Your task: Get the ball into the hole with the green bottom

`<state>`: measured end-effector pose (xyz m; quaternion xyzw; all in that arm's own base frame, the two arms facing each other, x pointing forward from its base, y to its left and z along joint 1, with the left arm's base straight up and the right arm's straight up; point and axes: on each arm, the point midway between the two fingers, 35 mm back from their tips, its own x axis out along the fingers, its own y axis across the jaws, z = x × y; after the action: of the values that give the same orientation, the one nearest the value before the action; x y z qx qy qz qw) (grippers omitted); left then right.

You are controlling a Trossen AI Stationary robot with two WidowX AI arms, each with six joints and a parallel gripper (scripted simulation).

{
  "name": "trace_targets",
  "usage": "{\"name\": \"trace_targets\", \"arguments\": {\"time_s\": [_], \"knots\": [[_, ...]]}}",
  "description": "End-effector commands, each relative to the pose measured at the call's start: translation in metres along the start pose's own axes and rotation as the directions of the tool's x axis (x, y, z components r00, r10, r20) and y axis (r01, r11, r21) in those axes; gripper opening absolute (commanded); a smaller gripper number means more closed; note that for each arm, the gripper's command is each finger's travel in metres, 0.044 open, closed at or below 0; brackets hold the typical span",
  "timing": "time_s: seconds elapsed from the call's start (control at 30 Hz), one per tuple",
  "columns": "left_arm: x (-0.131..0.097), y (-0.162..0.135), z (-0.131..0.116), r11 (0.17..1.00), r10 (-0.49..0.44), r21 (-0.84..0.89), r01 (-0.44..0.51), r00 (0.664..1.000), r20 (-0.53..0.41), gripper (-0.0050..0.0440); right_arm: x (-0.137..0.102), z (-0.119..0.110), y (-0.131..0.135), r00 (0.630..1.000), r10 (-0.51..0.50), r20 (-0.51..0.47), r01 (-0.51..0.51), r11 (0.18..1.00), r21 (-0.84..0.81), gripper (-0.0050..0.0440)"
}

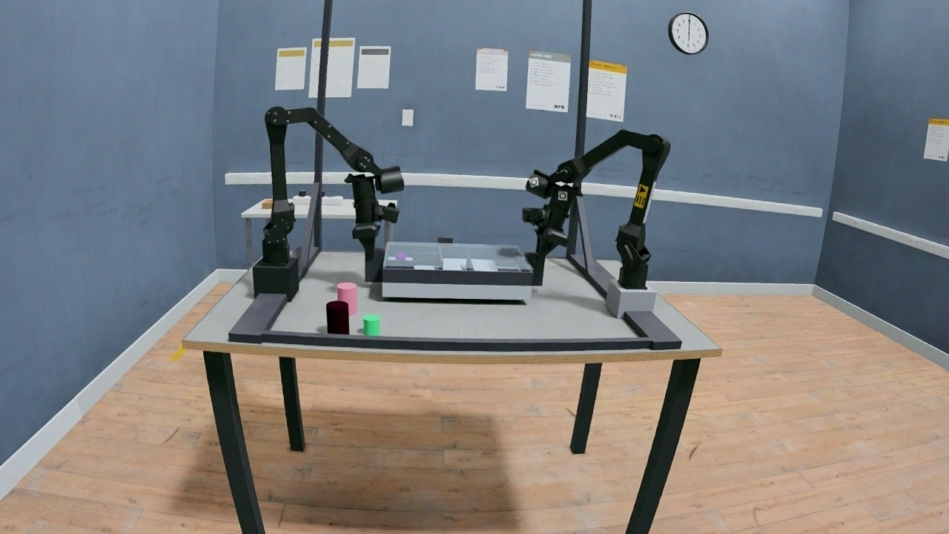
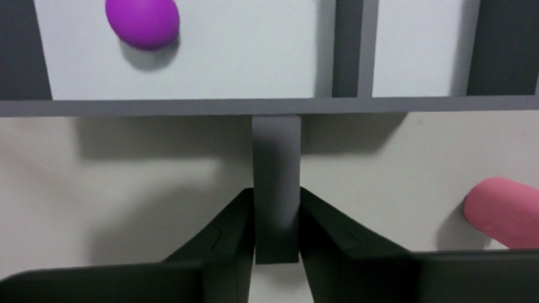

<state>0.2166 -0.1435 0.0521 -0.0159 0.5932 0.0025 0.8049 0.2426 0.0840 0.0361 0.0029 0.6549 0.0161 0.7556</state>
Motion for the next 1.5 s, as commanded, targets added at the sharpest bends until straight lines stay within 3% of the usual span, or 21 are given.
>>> {"name": "trace_targets", "arguments": {"time_s": [0.0, 0.07, 0.2, 0.27, 0.33, 0.4, 0.5, 0.57, 0.63, 0.77, 0.8, 0.87, 1.03, 1.17, 1.47], "knots": [[-0.017, -0.005, 0.014, 0.998, -0.060, -0.011, 0.060, 0.998, 0.018, -0.0050, -0.003, 0.003, 0.001, 0.997, 0.043, 0.059, -0.043, 0.999, -0.001, -0.0050], [-0.002, -0.001, 0.001, 1.000, -0.023, -0.006, 0.023, 0.999, 0.046, -0.0050, -0.013, 0.012, 0.004, 1.000, 0.024, 0.016, -0.024, 1.000, -0.002, -0.0050], [-0.014, -0.006, 0.014, 0.999, -0.036, -0.005, 0.036, 0.999, 0.006, -0.0050, -0.002, 0.003, 0.003, 0.998, 0.018, 0.063, -0.017, 1.000, -0.002, -0.0050], [-0.002, -0.001, 0.001, 1.000, -0.023, -0.006, 0.023, 0.999, 0.041, -0.0050, -0.012, 0.012, 0.004, 0.999, 0.026, 0.019, -0.026, 1.000, 0.000, -0.0050], [-0.013, -0.008, 0.013, 1.000, -0.007, -0.002, 0.007, 1.000, 0.017, -0.0050, -0.004, 0.004, 0.004, 0.998, -0.008, 0.059, 0.008, 1.000, -0.005, -0.0050], [0.000, -0.006, 0.002, 1.000, 0.018, 0.004, -0.018, 0.999, 0.045, -0.0050, -0.013, 0.012, 0.008, 1.000, -0.020, 0.017, 0.020, 1.000, -0.007, -0.0050], [-0.014, -0.011, 0.014, 1.000, 0.027, 0.008, -0.027, 1.000, 0.012, -0.0050, -0.003, 0.003, 0.006, 0.997, -0.042, 0.065, 0.043, 0.999, -0.009, -0.0050], [0.000, -0.007, 0.002, 0.999, 0.050, 0.013, -0.051, 0.998, 0.048, -0.0050, -0.014, 0.012, 0.010, 0.998, -0.055, 0.016, 0.055, 0.998, -0.011, -0.0050], [-0.013, -0.011, 0.013, 0.999, 0.032, 0.014, -0.032, 0.999, 0.007, -0.0050, -0.003, 0.003, 0.007, 0.997, -0.050, 0.062, 0.051, 0.999, -0.012, -0.0050], [-0.003, -0.005, 0.001, 0.999, 0.043, 0.011, -0.044, 0.998, 0.040, -0.0050, -0.011, 0.012, 0.009, 0.999, -0.042, 0.021, 0.042, 0.999, -0.009, -0.0050], [-0.013, -0.011, 0.013, 0.999, 0.031, 0.013, -0.031, 1.000, 0.005, -0.0050, -0.003, 0.003, 0.007, 0.997, -0.049, 0.064, 0.050, 0.999, -0.010, -0.0050], [-0.010, -0.011, 0.010, 0.999, 0.033, 0.008, -0.033, 0.999, 0.034, -0.0050, -0.008, 0.008, 0.009, 0.998, -0.047, 0.044, 0.047, 0.999, -0.013, -0.0050], [0.003, -0.002, -0.002, 1.000, -0.013, 0.000, 0.013, 0.998, 0.062, -0.0050, -0.017, 0.014, 0.004, 1.000, 0.012, -0.007, -0.012, 1.000, -0.004, -0.0050], [-0.009, -0.006, 0.010, 0.999, -0.052, -0.009, 0.052, 0.997, 0.050, -0.0050, -0.010, 0.006, 0.002, 0.999, 0.037, 0.027, -0.037, 0.999, 0.000, -0.0050], [-0.018, -0.010, 0.017, 1.000, 0.007, 0.010, -0.007, 1.000, -0.007, -0.0050, 0.001, 0.002, 0.006, 0.996, -0.021, 0.087, 0.021, 1.000, -0.005, -0.0050]]}}
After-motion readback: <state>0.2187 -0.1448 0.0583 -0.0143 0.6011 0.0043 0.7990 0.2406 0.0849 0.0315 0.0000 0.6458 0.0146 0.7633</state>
